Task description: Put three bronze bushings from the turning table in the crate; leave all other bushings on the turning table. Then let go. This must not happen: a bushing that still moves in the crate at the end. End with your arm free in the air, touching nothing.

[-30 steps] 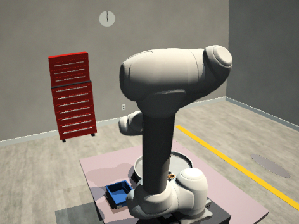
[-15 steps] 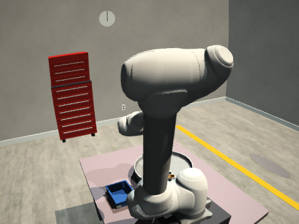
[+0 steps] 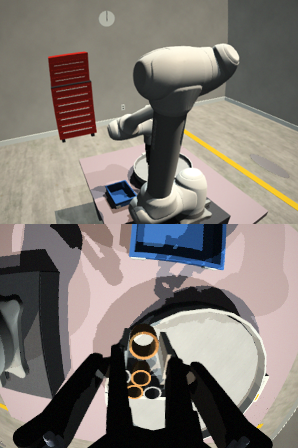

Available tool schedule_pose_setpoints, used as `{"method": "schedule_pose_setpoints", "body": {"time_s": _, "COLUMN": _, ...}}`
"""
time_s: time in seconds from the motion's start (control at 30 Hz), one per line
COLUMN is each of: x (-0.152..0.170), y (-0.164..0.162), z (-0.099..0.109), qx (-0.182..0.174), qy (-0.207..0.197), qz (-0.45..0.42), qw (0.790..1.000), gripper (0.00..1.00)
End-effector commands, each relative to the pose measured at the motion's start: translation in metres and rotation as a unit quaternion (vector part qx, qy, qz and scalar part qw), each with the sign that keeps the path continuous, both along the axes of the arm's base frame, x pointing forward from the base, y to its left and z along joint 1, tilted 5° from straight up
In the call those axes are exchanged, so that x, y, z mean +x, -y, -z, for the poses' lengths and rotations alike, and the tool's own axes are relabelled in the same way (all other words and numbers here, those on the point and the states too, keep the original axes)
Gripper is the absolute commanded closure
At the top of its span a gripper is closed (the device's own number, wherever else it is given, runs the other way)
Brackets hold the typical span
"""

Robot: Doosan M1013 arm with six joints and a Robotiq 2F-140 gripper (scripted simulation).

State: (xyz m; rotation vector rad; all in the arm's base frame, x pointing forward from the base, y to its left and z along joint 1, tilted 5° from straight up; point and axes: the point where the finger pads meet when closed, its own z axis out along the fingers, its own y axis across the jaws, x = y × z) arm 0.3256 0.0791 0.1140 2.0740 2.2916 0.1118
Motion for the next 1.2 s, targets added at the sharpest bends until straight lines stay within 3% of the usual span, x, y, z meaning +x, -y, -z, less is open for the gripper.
{"method": "schedule_pose_setpoints", "body": {"time_s": 0.0, "x": 0.007, "y": -0.041, "z": -0.001, "qx": -0.003, "qy": 0.000, "qz": 0.001, "qw": 1.000, "gripper": 1.00}}
{"method": "schedule_pose_setpoints", "body": {"time_s": 0.2, "x": 0.011, "y": -0.070, "z": -0.001, "qx": -0.003, "qy": 0.000, "qz": 0.001, "qw": 1.000, "gripper": 1.00}}
{"method": "schedule_pose_setpoints", "body": {"time_s": 0.7, "x": 0.029, "y": -0.190, "z": -0.004, "qx": -0.003, "qy": 0.000, "qz": 0.001, "qw": 1.000, "gripper": 1.00}}
{"method": "schedule_pose_setpoints", "body": {"time_s": 1.17, "x": 0.031, "y": -0.206, "z": -0.005, "qx": -0.003, "qy": 0.000, "qz": 0.001, "qw": 1.000, "gripper": 1.00}}
